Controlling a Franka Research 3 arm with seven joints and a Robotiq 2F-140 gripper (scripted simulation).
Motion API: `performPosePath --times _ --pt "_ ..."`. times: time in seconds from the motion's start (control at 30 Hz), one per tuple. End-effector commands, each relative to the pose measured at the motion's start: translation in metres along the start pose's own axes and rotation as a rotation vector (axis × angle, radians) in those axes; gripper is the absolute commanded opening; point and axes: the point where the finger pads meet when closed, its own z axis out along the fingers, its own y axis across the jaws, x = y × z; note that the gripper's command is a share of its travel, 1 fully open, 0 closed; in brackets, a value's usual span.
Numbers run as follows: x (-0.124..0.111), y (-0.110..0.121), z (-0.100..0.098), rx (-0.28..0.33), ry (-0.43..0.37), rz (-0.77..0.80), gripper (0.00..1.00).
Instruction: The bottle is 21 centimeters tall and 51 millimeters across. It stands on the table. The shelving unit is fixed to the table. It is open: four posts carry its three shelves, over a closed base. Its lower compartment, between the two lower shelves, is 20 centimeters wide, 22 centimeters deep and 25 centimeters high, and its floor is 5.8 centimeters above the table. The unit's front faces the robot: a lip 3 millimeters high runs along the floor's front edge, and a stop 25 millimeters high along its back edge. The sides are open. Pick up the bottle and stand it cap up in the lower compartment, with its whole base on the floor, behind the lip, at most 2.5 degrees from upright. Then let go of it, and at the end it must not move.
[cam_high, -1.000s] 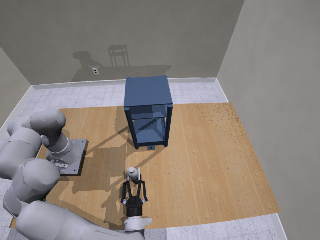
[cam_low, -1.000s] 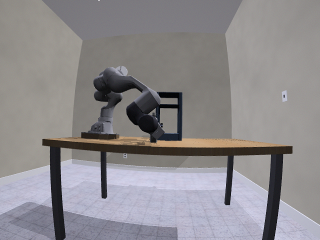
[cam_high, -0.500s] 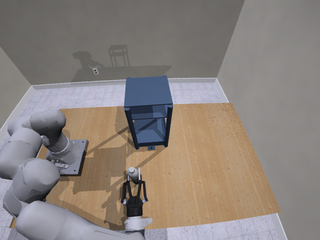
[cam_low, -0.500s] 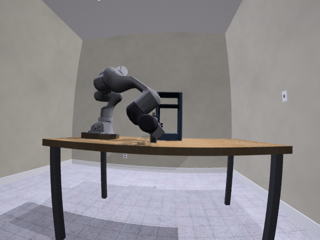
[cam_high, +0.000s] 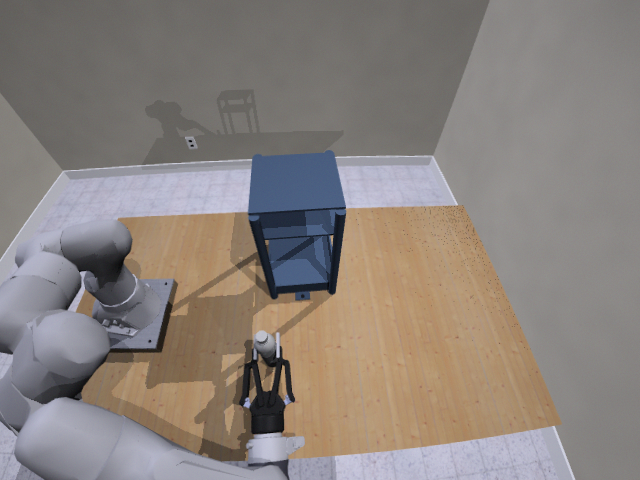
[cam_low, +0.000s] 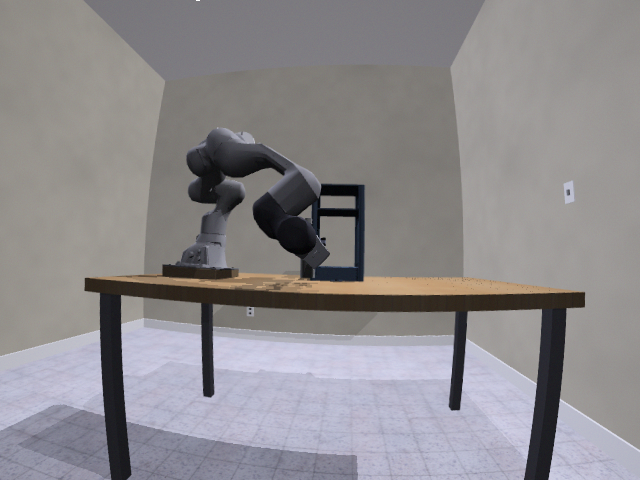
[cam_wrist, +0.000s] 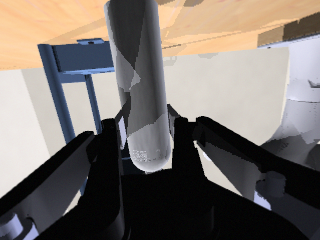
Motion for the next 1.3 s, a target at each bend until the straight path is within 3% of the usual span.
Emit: performPosePath --times 0.0,0.47,1.27 --pt "-0.010 0.000 0.001 0.000 -0.009 0.005 0.00" --pt "-0.047 -0.001 0.000 0.000 -0.009 0.005 0.00" --pt "-0.055 -0.001 0.000 0.000 -0.009 0.005 0.00"
